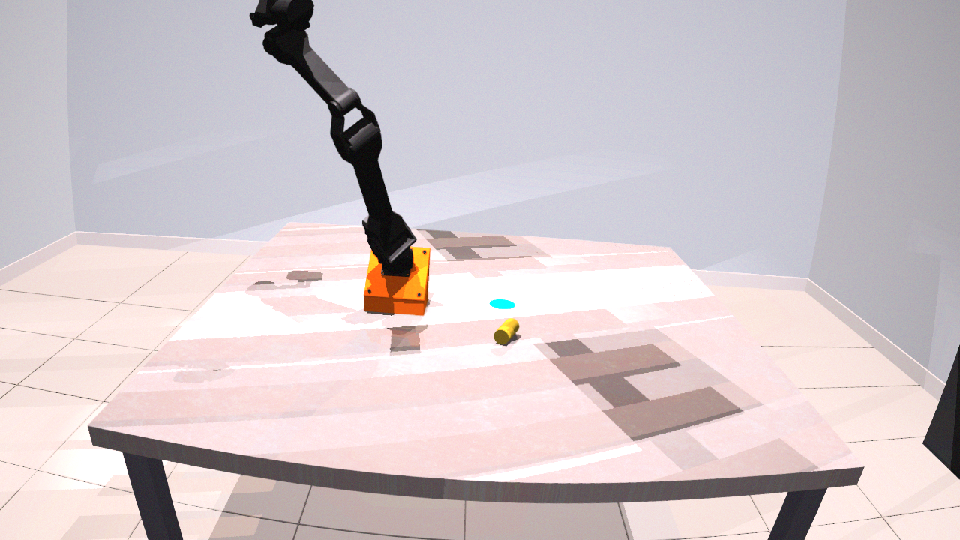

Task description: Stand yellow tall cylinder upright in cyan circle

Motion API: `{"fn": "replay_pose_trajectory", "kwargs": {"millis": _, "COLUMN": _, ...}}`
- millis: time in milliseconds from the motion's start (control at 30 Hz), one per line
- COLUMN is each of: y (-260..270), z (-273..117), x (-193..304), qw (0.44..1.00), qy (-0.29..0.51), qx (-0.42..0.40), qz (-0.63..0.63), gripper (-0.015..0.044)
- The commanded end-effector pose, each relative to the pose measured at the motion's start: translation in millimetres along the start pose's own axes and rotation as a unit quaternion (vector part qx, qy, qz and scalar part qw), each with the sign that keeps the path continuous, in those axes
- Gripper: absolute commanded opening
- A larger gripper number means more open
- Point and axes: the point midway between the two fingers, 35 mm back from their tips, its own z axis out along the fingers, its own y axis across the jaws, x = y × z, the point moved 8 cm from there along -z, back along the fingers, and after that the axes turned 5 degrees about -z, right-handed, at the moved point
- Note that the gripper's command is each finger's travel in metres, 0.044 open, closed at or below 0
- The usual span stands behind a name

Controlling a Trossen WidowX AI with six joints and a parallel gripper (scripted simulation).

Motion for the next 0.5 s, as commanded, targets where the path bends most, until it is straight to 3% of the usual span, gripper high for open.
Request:
{"fn": "replay_pose_trajectory", "kwargs": {"millis": 0, "y": 0, "z": 0, "x": 0, "qw": 1.0, "qy": 0.0, "qx": 0.0, "qz": -0.001, "gripper": 0.0374}}
{"fn": "replay_pose_trajectory", "kwargs": {"millis": 100, "y": 6, "z": 4, "x": 1, "qw": 1.0, "qy": -0.003, "qx": -0.002, "qz": -0.013, "gripper": 0.0309}}
{"fn": "replay_pose_trajectory", "kwargs": {"millis": 467, "y": 54, "z": 29, "x": 17, "qw": 0.995, "qy": -0.009, "qx": -0.031, "qz": -0.095, "gripper": 0.0309}}
